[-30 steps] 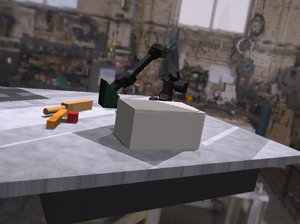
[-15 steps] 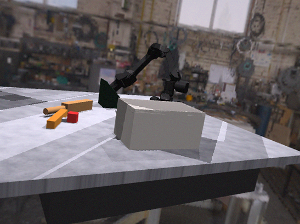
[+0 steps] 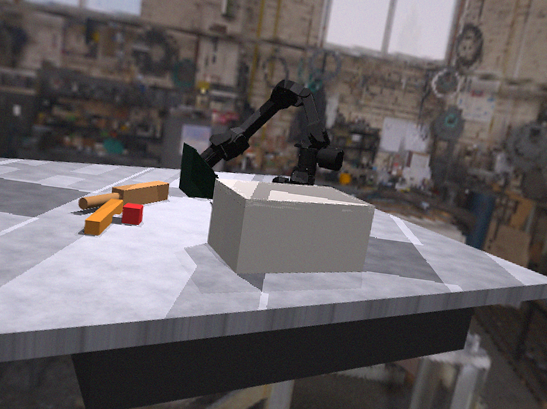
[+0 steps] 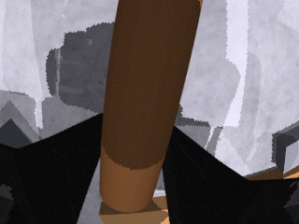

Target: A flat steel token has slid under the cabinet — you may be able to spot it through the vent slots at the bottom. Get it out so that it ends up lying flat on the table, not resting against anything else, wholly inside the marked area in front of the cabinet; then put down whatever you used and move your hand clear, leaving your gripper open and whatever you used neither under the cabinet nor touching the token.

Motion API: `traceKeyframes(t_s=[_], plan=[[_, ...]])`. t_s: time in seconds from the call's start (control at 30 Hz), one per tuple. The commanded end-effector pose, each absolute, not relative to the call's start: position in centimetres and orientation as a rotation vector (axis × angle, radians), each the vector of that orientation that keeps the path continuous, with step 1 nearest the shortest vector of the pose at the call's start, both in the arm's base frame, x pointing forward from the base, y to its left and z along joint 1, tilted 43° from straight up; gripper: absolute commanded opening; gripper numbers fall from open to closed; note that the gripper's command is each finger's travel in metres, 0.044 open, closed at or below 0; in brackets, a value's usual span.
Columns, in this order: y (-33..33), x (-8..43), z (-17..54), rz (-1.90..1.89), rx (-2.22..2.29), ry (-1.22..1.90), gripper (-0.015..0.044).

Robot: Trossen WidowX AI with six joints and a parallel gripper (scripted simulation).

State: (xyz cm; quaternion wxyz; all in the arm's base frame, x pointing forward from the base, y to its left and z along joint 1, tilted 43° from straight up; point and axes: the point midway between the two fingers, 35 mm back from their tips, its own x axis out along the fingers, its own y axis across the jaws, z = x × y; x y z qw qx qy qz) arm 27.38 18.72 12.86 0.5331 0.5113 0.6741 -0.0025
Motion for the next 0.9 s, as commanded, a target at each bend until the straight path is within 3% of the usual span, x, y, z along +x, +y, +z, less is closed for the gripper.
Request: traceKeyframes(t_s=[0.0, 0.83, 0.87], plan=[[18.3, 28.0, 12.8, -0.001, 1.22, 1.6, 0.0], [16.7, 30.2, 11.6, -0.002, 1.219, 1.599, 0.0], [16.8, 30.0, 11.5, -0.005, 1.219, 1.603, 0.0026]])
